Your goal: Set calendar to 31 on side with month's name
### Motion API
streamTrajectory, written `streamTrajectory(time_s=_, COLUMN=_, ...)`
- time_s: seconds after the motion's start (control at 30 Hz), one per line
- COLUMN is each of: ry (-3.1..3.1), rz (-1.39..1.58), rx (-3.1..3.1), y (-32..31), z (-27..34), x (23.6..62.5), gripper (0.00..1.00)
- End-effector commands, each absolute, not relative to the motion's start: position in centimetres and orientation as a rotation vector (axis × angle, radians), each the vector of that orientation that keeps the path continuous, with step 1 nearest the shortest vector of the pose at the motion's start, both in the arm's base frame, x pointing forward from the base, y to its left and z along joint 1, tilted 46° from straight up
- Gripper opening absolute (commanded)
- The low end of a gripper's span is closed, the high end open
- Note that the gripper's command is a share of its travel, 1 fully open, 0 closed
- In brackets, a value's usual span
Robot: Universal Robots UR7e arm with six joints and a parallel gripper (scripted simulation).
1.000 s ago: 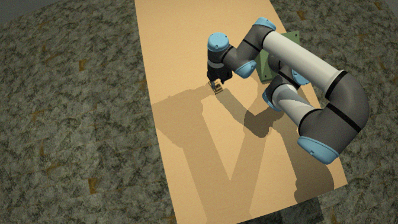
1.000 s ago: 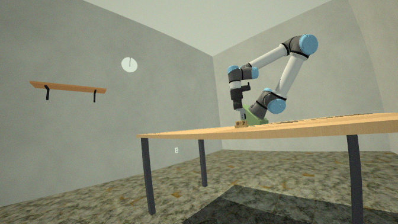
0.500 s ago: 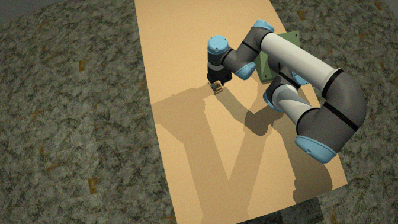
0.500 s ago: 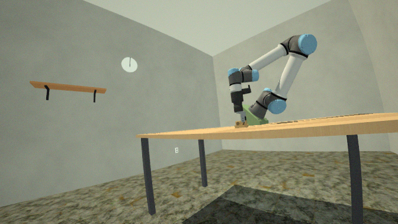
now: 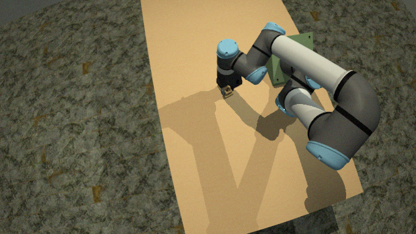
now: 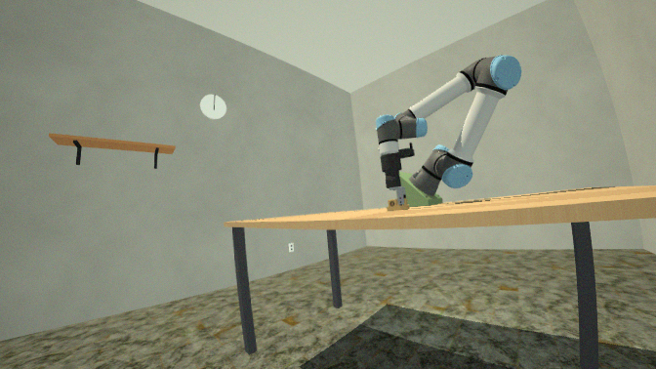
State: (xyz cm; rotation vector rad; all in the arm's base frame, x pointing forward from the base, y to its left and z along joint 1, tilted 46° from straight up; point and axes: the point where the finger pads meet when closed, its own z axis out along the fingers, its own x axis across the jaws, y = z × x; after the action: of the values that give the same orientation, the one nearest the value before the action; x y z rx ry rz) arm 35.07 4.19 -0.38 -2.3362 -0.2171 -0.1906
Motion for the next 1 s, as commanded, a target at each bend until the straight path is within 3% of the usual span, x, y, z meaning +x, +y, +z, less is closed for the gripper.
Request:
streamTrajectory(time_s=0.0, ry=-0.217, rz=-0.192, rx=-2.337, y=4.25, z=-0.41, x=35.07, gripper=0.9)
streamTrajectory(time_s=0.9, ry=-0.217, rz=-0.192, rx=-2.336, y=4.26, z=-0.41, x=35.06, gripper=0.9)
streamTrajectory(time_s=0.93, ry=-0.217, rz=-0.192, rx=-2.336, y=4.26, z=-0.41, x=35.06, gripper=0.6)
streamTrajectory(time_s=0.97, ry=-0.217, rz=-0.192, rx=-2.336, y=4.26, z=-0.41, x=35.06, gripper=0.6)
